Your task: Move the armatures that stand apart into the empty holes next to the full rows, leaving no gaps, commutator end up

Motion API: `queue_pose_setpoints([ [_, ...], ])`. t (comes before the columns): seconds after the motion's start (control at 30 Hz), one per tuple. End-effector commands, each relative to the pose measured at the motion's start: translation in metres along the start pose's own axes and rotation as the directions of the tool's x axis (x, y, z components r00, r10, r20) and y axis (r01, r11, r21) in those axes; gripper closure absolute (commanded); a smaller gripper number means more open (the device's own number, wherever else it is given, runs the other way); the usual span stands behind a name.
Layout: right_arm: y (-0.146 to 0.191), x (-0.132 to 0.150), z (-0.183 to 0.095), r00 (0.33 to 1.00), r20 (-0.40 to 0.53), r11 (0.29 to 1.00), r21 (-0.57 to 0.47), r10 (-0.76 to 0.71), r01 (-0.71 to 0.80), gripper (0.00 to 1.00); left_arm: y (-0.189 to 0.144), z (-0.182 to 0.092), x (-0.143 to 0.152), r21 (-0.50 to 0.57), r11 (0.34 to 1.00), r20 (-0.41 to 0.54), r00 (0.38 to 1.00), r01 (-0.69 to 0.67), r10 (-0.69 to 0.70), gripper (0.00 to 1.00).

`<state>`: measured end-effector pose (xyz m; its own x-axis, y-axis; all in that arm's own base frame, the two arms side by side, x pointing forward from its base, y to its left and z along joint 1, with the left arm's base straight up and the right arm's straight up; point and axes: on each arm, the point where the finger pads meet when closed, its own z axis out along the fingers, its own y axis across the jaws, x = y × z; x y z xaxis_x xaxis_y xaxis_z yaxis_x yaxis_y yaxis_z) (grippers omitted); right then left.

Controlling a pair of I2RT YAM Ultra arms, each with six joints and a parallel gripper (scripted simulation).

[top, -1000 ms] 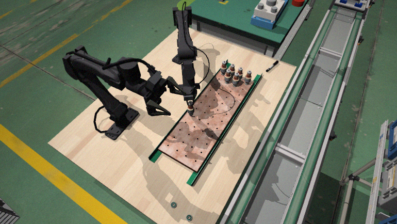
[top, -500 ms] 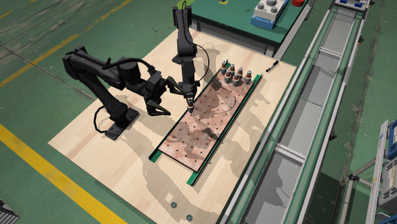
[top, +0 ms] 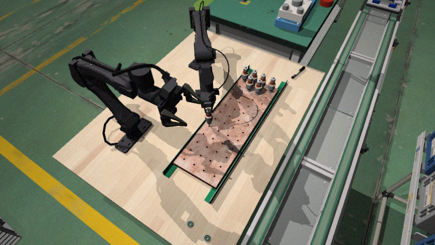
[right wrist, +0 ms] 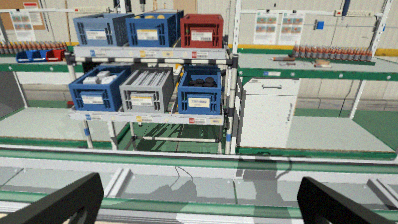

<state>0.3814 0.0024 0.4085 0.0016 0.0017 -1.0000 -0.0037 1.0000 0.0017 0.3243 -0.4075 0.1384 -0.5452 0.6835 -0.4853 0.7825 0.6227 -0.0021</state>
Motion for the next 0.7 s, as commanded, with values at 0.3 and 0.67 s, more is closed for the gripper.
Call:
queue_pose_setpoints([
  [0.3, -0.0024, -0.0250, -0.0080, 0.999, 0.051, 1.000, 0.012, 0.010, -0.011, 0.00, -0.0052, -0.0272, -0.0344, 0.012, 1.000, 0.127, 0.992, -0.005, 0.004, 0.76],
  [0.67, -0.0024, -0.0250, -0.0080, 0.999, 0.051, 1.000, 0.012, 0.010, -0.011, 0.00, -0.0052, -0.0272, -0.0344, 0.012, 1.000, 0.127, 0.992, -0.005, 0.004, 0.77],
])
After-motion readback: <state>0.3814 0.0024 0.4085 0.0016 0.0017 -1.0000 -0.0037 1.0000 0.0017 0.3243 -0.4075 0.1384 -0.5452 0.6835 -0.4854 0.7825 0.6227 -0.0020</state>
